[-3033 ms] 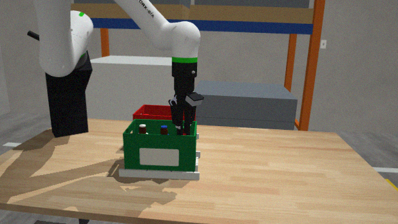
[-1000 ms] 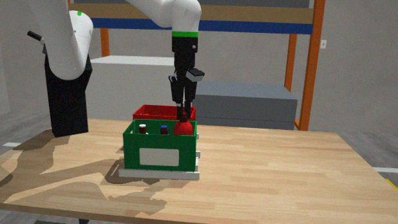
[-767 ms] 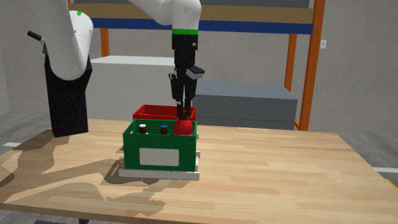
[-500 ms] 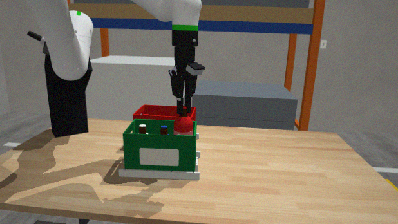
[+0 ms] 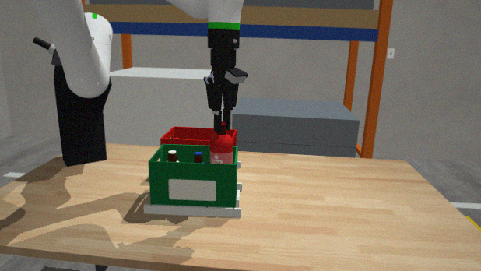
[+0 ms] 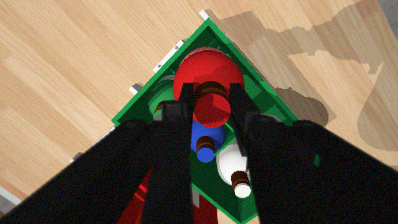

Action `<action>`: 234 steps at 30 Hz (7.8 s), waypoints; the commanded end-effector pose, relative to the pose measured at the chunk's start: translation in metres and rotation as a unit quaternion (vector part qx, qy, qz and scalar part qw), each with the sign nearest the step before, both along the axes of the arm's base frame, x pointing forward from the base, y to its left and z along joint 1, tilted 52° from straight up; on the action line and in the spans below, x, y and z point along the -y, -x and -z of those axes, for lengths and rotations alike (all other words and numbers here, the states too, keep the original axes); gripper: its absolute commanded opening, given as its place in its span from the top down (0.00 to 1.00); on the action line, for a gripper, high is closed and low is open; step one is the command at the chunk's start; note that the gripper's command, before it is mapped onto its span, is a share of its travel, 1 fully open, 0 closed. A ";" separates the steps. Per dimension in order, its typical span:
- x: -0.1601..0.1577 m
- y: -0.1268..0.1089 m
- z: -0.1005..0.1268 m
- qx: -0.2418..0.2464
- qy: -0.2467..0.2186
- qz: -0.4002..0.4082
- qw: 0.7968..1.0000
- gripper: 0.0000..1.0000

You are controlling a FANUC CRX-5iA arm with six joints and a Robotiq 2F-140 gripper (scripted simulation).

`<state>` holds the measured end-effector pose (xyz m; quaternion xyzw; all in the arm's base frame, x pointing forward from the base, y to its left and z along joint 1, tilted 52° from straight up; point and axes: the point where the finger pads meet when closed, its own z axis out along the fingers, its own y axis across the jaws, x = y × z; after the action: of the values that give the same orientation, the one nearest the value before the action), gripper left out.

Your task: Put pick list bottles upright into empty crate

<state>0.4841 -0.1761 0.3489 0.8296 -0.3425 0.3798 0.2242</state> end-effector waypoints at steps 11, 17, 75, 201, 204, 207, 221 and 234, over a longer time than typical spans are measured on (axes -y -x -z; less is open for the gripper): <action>-0.011 0.008 -0.011 0.001 0.000 0.000 1.000 0.90; -0.018 0.013 -0.017 0.001 0.000 0.000 1.000 0.90; -0.068 0.034 0.018 0.001 0.000 0.000 1.000 0.90; -0.192 0.072 0.176 0.000 0.000 0.000 1.000 0.90; -0.192 0.072 0.175 0.000 0.000 0.000 1.000 0.90; -0.192 0.072 0.175 0.001 0.000 0.000 1.000 0.90; -0.191 0.072 0.174 0.000 0.000 0.000 1.000 0.90; -0.191 0.071 0.174 0.001 0.000 0.000 1.000 0.90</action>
<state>0.4124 0.0139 0.1750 0.8294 -0.3425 0.3800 0.2243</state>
